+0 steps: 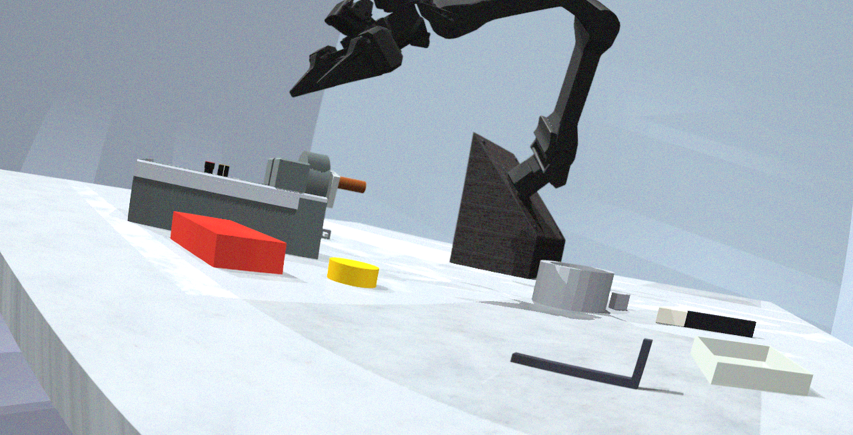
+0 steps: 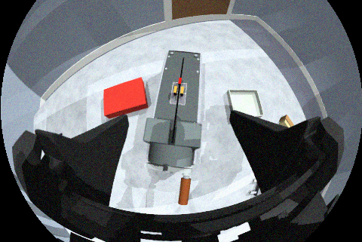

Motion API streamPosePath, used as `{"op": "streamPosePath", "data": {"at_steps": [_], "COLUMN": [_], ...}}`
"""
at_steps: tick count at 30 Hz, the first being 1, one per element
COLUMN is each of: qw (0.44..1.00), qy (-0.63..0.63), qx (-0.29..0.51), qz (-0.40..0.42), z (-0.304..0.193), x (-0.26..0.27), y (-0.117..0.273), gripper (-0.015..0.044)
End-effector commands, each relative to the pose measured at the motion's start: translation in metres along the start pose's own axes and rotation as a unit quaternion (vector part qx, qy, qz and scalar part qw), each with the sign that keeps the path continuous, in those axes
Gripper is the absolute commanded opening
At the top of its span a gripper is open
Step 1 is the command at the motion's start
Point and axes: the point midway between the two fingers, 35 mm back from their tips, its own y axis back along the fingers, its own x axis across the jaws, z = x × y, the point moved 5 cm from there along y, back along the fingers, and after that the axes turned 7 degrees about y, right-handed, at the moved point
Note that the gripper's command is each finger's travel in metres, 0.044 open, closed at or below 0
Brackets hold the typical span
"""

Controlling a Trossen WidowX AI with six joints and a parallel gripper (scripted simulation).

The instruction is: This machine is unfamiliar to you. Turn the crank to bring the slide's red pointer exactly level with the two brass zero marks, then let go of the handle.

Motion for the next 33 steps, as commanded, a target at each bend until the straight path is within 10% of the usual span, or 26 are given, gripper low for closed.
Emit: {"op": "streamPosePath", "data": {"at_steps": [1,14,33], "qw": [1.000,0.996,0.996], "qy": [-0.014,-0.051,-0.052], "qx": [0.000,-0.001,0.000], "qz": [-0.016,-0.068,-0.067], "z": [-0.013,-0.061,-0.109], "x": [0.004,0.012,0.017], "y": [0.012,0.048,0.000], "gripper": [0.0440,0.0440,0.0440]}}
